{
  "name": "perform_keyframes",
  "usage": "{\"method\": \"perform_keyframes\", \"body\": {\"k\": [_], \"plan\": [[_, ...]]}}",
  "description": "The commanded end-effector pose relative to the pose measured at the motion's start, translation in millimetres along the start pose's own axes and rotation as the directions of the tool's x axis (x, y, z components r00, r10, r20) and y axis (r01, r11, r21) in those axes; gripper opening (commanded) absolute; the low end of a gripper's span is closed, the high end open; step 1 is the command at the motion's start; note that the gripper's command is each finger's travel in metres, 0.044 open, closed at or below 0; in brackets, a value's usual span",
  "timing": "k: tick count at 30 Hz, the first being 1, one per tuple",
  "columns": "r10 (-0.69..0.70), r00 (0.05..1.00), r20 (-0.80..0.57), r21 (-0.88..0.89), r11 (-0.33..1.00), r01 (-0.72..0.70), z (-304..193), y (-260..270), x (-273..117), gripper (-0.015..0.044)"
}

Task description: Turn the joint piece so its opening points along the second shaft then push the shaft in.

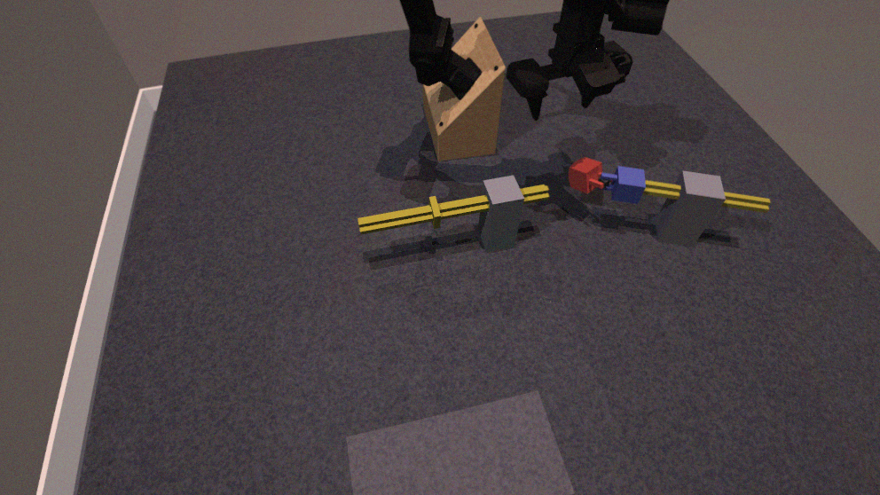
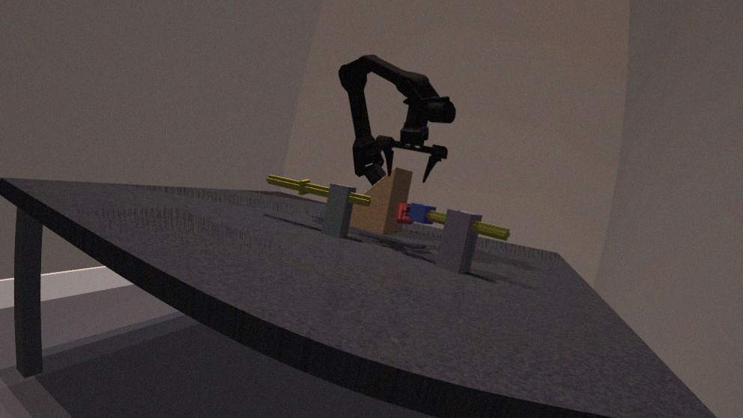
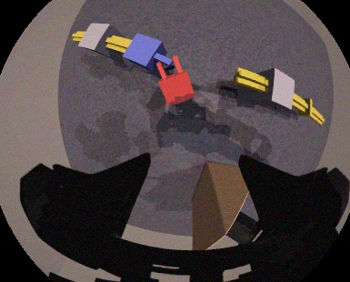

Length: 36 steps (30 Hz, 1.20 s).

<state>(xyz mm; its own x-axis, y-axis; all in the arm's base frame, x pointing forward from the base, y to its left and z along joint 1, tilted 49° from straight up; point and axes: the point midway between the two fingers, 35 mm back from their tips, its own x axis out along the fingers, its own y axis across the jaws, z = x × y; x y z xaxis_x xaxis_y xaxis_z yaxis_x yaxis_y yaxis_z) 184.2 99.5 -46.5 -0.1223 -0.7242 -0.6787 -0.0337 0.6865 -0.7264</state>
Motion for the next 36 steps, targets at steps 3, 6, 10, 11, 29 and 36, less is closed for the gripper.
{"method": "perform_keyframes", "body": {"k": [3, 6, 10, 11, 29, 36], "plan": [[-0.004, 1.0, -0.005, -0.141, 0.99, 0.003, -1, -1, 8, 0.044], [-0.004, 1.0, -0.005, -0.223, 0.975, 0.003, -1, -1, 12, 0.044], [-0.004, 1.0, -0.005, -0.312, 0.95, 0.003, -1, -1, 16, 0.044], [-0.004, 1.0, -0.005, -0.316, 0.949, 0.003, -1, -1, 16, 0.044], [-0.008, 1.0, -0.005, -0.315, 0.949, 0.006, -2, -2, 96, 0.044], [-0.006, 1.0, -0.003, -0.315, 0.949, 0.005, 17, 5, 95, 0.044]]}}
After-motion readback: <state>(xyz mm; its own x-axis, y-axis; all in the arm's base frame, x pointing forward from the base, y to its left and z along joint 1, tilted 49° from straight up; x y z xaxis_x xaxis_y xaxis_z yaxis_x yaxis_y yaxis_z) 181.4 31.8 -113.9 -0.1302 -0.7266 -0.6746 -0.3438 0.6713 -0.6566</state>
